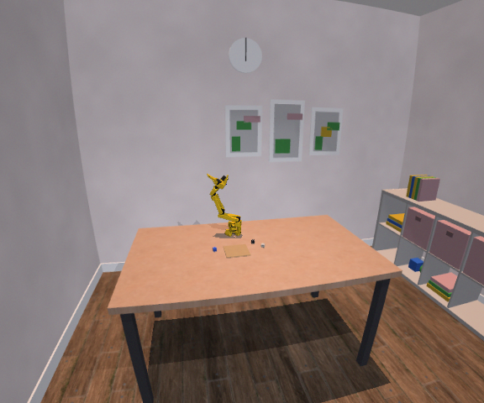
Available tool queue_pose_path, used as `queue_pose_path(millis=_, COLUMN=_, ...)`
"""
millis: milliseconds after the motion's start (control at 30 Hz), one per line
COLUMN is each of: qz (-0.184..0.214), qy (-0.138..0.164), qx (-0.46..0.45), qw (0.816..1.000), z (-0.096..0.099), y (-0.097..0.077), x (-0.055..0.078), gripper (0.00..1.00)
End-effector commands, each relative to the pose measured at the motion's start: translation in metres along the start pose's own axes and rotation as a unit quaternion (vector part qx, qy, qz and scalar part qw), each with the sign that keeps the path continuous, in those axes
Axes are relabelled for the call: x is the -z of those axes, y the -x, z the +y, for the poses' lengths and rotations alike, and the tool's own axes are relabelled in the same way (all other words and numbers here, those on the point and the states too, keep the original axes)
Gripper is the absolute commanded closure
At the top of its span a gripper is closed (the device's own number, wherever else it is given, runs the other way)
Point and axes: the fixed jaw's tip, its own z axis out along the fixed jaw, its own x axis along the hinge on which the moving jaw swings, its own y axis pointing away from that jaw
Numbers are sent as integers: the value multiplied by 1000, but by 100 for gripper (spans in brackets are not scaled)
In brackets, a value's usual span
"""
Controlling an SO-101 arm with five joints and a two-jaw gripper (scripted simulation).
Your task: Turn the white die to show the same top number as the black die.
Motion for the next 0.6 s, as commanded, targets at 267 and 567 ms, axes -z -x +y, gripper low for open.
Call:
queue_pose_path(millis=267, qz=1, qy=1, qx=0, qw=1000, z=0, y=0, x=-1, gripper=0)
queue_pose_path(millis=567, qz=0, qy=-16, qx=0, qw=1000, z=-6, y=0, x=7, gripper=0)
